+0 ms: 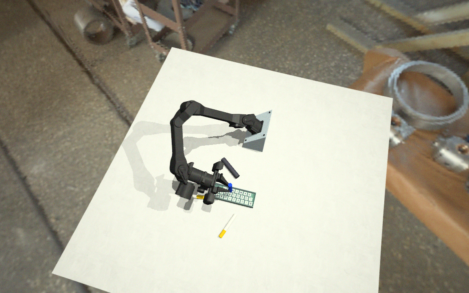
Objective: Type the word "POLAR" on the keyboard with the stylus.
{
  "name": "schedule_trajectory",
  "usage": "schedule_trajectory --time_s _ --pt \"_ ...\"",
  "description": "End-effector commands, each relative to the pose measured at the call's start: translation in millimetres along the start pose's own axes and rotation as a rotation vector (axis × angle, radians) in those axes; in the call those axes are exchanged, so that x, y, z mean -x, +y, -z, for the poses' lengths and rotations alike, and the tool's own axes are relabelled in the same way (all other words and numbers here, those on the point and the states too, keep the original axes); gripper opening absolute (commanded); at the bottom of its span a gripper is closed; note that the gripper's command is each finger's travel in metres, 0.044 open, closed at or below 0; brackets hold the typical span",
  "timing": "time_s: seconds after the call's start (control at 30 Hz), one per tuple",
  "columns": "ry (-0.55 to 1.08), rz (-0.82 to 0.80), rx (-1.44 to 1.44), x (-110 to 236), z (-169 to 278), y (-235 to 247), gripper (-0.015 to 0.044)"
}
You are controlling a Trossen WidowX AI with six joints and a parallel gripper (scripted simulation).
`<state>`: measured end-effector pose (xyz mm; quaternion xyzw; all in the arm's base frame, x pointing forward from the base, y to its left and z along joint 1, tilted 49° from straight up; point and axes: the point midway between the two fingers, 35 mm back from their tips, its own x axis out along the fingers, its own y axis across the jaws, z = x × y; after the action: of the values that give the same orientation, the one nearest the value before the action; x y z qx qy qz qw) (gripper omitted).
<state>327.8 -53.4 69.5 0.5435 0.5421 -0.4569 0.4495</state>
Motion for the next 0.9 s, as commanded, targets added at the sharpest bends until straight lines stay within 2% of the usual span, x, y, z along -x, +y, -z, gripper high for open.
schedule_trajectory --time_s 0.0,0.2,0.3,0.57,0.87 --pt "0.002 -0.013 -0.004 7.0 6.0 0.9 0.0081" --pt "-0.001 -0.004 0.001 2.7 3.0 0.5 0.0065" --pt "0.000 -0.006 0.000 -2.2 6.8 1.2 0.0000" --pt "0.004 -0.016 -0.002 -27.4 26.6 2.7 0.0000" --pt "0.004 -0.015 -0.002 -35.5 12.2 2.6 0.0000"
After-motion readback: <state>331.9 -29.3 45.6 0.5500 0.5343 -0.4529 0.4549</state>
